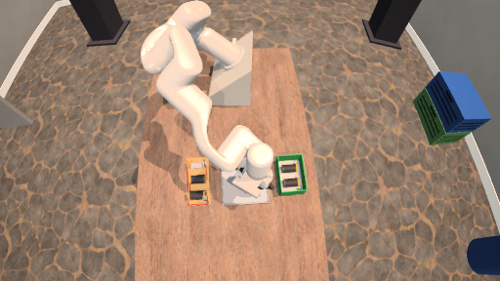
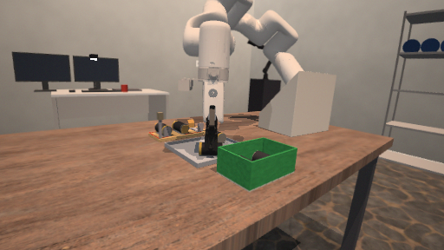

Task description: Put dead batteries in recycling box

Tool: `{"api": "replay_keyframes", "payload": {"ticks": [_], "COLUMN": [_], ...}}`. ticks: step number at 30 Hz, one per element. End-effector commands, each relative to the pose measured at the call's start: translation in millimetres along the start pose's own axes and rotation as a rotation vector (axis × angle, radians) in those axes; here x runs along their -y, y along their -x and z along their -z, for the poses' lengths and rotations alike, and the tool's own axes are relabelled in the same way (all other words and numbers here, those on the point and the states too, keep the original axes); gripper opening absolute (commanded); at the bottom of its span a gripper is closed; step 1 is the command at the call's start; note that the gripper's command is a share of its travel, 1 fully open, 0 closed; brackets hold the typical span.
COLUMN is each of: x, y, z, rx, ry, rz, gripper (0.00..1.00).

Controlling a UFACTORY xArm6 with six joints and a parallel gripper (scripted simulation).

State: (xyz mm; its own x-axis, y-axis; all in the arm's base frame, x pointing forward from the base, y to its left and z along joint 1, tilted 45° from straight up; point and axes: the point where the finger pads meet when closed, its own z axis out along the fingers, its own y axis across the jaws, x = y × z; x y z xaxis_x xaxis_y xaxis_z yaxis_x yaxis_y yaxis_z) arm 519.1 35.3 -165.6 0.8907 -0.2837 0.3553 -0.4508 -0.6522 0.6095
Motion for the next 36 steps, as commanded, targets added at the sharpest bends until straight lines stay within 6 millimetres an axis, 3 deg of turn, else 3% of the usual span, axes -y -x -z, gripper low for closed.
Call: {"api": "replay_keyframes", "payload": {"ticks": [1, 14, 15, 36], "x": [0.8, 0.8, 0.8, 0.8], "y": [-0.9, -0.9, -0.9, -0.9], "z": [-3.9, -8.0, -8.0, -8.0], "rx": [-0.002, -0.002, -0.002, -0.002], "ry": [-0.002, -0.002, -0.002, -0.002], "rz": [-0.001, -0.001, -0.001, -0.001], "gripper": [0.51, 0.51, 0.28, 0.28]}}
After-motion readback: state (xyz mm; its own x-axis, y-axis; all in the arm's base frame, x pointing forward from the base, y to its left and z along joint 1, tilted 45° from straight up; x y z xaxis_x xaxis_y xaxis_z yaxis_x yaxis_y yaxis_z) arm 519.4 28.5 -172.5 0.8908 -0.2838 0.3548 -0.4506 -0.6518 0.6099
